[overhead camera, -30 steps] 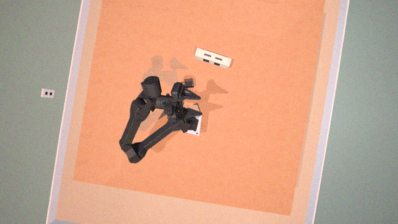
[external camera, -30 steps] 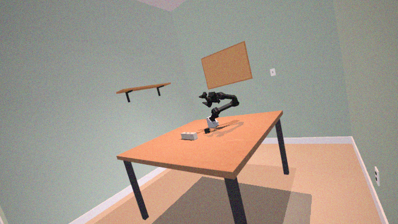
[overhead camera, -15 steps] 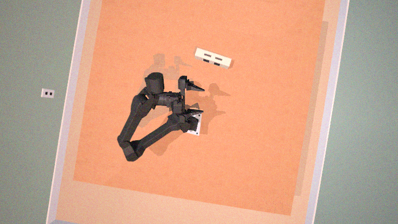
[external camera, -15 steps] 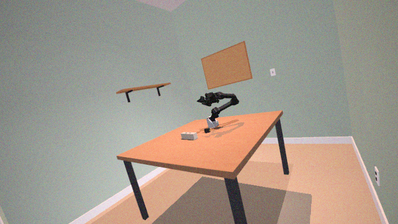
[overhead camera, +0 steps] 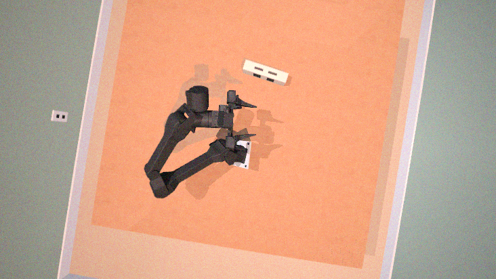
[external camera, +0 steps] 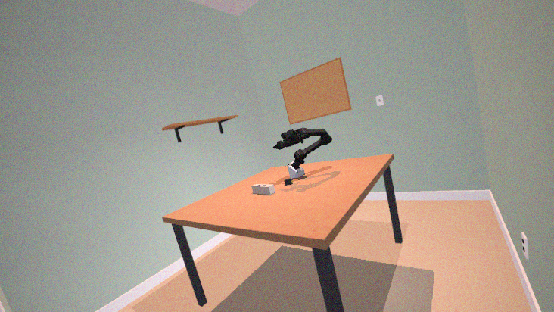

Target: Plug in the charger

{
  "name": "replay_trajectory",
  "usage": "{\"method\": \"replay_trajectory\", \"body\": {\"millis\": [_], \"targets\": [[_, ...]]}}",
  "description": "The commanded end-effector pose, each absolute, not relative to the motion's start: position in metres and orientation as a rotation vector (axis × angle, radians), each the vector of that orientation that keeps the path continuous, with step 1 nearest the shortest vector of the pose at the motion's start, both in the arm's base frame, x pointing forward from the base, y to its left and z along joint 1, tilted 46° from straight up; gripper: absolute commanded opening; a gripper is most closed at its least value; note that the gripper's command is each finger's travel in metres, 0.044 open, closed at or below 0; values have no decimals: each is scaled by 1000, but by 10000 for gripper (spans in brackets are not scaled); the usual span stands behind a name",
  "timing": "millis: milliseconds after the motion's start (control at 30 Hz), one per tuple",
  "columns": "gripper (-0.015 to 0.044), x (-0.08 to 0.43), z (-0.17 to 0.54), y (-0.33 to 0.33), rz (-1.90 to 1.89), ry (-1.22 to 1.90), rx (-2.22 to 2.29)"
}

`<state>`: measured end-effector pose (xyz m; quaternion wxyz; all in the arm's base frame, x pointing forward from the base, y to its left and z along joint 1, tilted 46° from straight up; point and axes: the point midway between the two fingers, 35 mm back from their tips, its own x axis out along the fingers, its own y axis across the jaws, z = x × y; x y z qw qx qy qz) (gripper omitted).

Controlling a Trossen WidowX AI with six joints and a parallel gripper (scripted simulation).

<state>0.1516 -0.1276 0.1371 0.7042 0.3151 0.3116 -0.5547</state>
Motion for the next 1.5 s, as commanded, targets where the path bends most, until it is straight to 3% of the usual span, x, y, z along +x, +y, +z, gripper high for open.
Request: {"method": "replay_trajectory", "body": {"millis": [0, 767, 1467], "targets": [[440, 156, 134, -124, -1171, 774, 647], [440, 176, 107, -95, -690, 1207, 284], [440, 190, 86, -65, -157, 1416, -22]]}}
